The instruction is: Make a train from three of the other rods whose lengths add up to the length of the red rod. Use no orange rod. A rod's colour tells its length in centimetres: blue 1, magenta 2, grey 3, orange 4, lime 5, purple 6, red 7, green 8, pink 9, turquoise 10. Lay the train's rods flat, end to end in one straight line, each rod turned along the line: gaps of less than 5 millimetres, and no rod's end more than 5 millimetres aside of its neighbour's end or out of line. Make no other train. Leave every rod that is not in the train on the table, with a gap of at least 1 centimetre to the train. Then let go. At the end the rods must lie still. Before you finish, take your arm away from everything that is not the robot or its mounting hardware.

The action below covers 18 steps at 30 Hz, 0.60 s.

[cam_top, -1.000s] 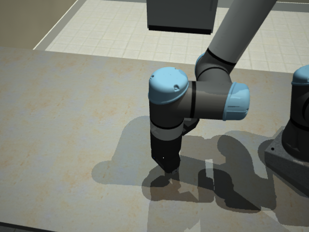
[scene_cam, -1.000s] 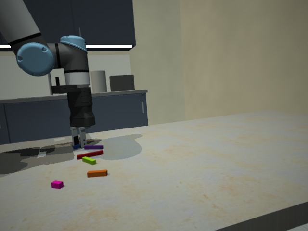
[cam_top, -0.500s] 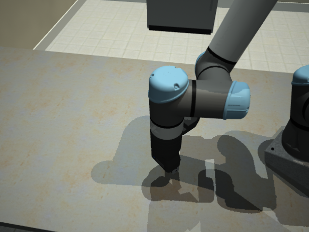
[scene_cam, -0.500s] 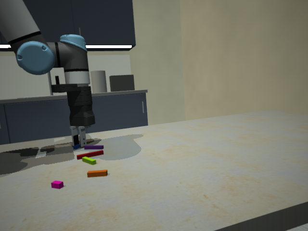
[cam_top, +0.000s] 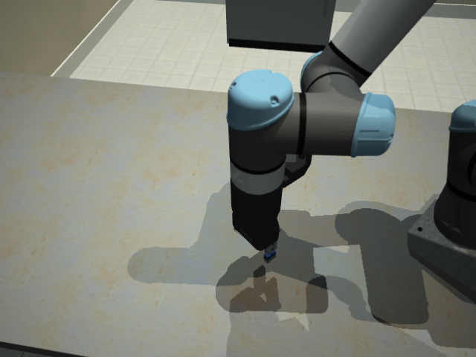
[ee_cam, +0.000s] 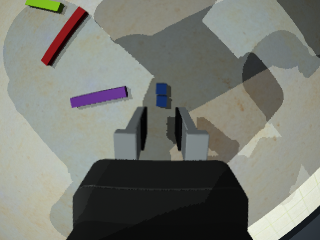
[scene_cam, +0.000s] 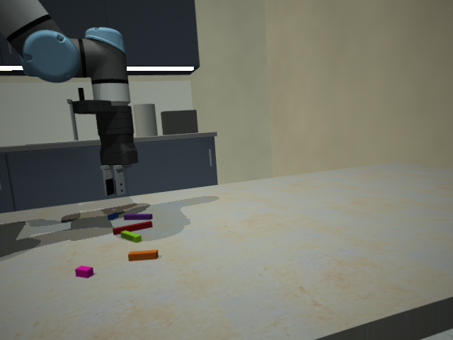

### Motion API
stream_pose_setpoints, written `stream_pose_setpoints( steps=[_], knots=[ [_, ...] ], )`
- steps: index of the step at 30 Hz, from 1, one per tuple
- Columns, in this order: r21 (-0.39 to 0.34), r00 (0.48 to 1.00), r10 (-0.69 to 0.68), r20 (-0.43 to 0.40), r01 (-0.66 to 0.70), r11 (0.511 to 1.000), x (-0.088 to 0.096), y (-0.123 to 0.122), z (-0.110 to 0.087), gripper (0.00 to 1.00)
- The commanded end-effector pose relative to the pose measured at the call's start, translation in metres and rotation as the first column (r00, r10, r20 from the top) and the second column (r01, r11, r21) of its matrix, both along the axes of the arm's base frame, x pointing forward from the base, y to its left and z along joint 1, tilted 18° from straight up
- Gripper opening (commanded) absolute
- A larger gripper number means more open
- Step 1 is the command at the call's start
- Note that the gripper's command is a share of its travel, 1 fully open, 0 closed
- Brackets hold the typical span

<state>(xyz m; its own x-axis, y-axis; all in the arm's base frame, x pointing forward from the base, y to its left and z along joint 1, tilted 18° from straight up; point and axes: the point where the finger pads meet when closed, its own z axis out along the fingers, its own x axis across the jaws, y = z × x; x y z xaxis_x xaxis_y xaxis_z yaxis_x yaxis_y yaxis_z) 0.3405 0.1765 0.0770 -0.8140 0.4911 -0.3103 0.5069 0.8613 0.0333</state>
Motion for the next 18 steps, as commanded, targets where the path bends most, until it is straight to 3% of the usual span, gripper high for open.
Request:
stream_pose_setpoints(
  steps=[1,13,14,18],
  knots=[
    [0.001,1.0,0.0,0.002,0.0,1.0,-0.007,0.003,0.024,0.54],
    [0.001,1.0,0.0,0.002,0.0,1.0,-0.012,0.006,0.04,0.54],
    [0.001,1.0,0.0,0.002,0.0,1.0,-0.012,0.006,0.04,1.0],
    [0.001,1.0,0.0,0.002,0.0,1.0,-0.012,0.006,0.04,1.0]
  ],
)
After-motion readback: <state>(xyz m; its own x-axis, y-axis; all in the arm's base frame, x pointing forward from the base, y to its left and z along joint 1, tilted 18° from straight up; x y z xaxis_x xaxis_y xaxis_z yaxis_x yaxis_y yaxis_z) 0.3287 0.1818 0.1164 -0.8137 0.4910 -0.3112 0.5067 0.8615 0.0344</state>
